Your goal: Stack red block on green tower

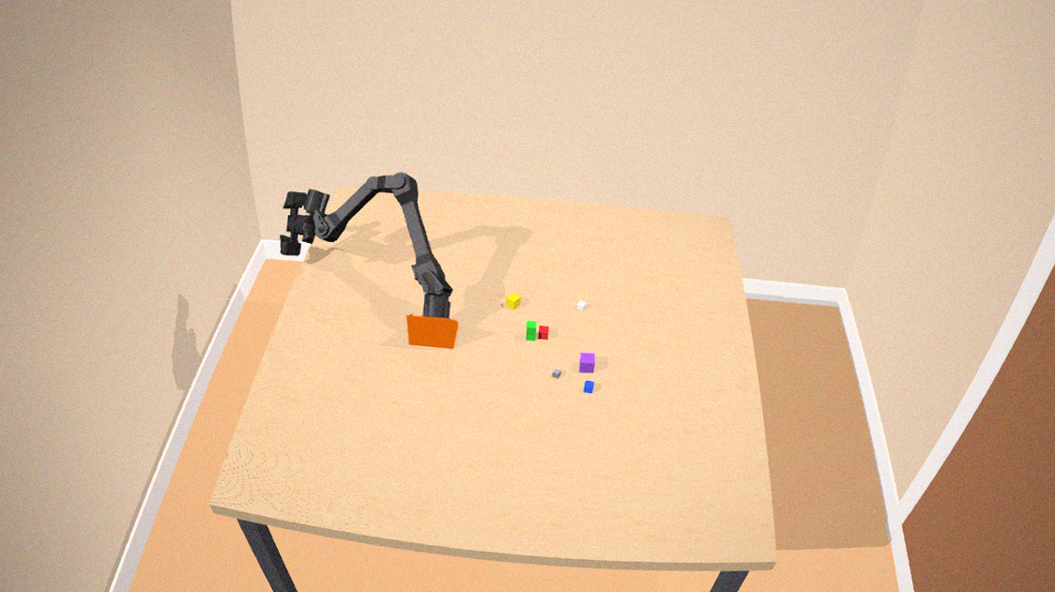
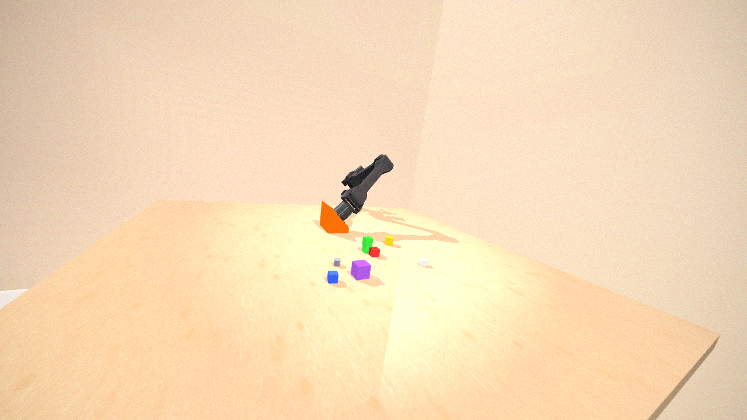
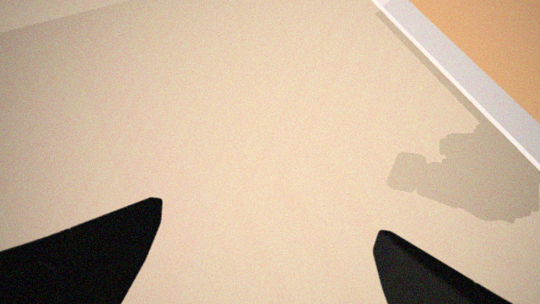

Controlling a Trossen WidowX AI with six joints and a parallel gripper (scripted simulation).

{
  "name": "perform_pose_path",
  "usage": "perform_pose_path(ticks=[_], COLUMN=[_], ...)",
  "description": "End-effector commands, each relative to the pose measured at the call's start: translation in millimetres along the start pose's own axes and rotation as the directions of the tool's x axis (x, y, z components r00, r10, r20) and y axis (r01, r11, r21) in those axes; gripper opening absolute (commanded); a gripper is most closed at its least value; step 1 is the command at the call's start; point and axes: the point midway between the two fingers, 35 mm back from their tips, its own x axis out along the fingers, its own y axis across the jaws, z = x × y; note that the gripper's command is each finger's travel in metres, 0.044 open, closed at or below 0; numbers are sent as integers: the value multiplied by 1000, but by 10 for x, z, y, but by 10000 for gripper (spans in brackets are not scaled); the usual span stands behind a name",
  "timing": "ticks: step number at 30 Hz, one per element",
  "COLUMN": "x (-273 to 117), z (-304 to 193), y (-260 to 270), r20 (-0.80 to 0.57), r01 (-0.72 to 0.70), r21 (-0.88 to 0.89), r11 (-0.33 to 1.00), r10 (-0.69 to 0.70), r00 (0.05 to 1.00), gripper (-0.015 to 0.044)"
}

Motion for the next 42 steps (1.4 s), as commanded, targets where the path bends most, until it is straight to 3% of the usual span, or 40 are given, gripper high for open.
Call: perform_pose_path(ticks=[1, 9, 16, 30, 42], x=[4, 263, 341, 93, -372], z=[10, 728, 1504, 3042, 4200], y=[3, 194, 734, 1711, 2056], r20=[2, 122, 257, 530, 687], r01=[0, -23, -116, -231, -60], r21=[0, -40, -34, -164, -383], r11=[1000, 999, 993, 959, 922], r10=[0, 28, 121, 283, 327], r00=[1000, 992, 959, 799, 649], gripper=[426, 440, 440, 440, 440])
